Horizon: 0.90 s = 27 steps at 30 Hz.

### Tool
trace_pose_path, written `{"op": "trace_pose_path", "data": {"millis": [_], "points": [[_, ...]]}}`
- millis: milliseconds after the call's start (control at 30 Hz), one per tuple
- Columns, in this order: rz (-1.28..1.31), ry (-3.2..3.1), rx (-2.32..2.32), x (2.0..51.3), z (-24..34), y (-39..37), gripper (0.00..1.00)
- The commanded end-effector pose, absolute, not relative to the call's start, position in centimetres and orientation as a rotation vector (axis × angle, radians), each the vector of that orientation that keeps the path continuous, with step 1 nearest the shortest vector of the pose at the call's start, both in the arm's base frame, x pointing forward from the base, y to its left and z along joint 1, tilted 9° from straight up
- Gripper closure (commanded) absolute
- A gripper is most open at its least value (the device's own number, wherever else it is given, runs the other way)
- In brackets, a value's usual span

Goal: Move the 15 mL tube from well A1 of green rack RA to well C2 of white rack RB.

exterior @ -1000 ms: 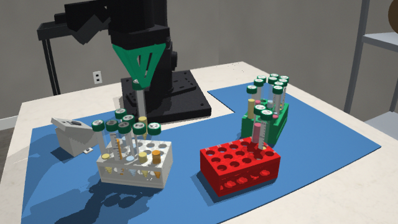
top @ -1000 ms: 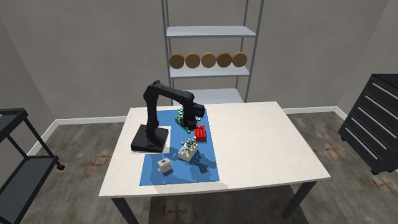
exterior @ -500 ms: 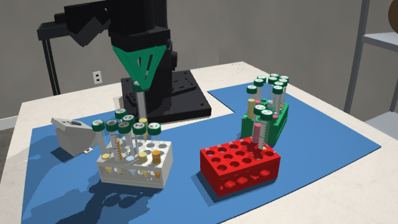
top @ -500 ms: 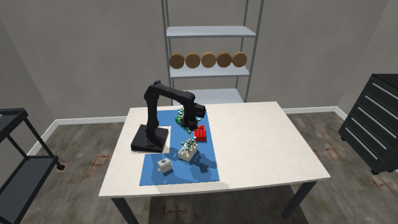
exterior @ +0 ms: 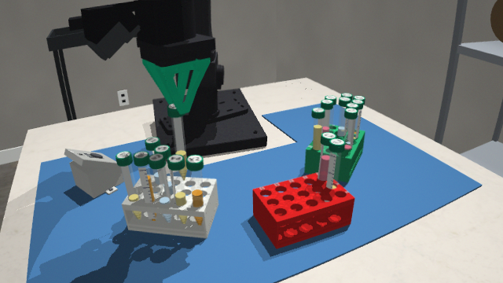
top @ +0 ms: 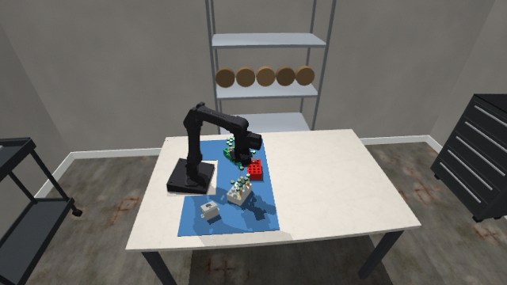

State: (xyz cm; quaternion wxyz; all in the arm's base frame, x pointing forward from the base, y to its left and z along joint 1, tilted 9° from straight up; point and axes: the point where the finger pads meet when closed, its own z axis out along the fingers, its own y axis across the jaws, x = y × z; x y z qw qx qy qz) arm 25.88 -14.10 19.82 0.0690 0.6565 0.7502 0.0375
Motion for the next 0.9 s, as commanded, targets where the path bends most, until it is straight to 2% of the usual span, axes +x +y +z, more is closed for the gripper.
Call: {"op": "trace_pose_path", "data": {"millis": [0, 867], "points": [[0.115, 2.246, 1.966, 26.03, 20.11, -14.21, 1.0], [0.115, 2.246, 1.965, 26.25, 19.33, -14.3, 1.0]]}}
